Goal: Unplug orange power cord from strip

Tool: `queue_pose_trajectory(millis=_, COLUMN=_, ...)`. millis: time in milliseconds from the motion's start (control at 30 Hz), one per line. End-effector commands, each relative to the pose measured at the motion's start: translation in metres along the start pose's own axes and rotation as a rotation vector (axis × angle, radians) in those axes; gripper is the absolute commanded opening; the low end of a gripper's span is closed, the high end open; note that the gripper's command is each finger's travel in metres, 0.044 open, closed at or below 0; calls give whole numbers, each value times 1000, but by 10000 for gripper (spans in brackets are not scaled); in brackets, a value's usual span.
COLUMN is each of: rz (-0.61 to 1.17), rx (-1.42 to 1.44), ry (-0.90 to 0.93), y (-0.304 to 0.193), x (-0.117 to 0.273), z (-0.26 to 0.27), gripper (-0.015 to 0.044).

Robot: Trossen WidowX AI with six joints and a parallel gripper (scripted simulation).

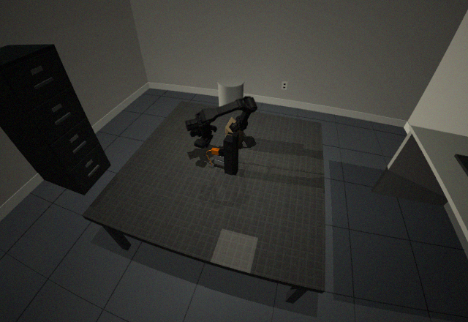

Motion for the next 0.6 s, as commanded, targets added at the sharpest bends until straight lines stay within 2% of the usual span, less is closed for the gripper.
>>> queue_pose_trajectory(millis=0, rz=0, rx=10, ry=-5, y=-4, x=-2, z=2, gripper=158)
queue_pose_trajectory(millis=567, rz=7, rx=-14, ry=6, y=-4, x=6, z=0, gripper=160)
Point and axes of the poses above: the point midway between the two fingers, 35 mm back from their tips, its own x axis back along the fingers, its own z axis across the jaws, y = z × x, the point moved 7 cm from there along x, back along the fingers, and after that the axes turned 2 degrees about -x, right-handed, at the moved point
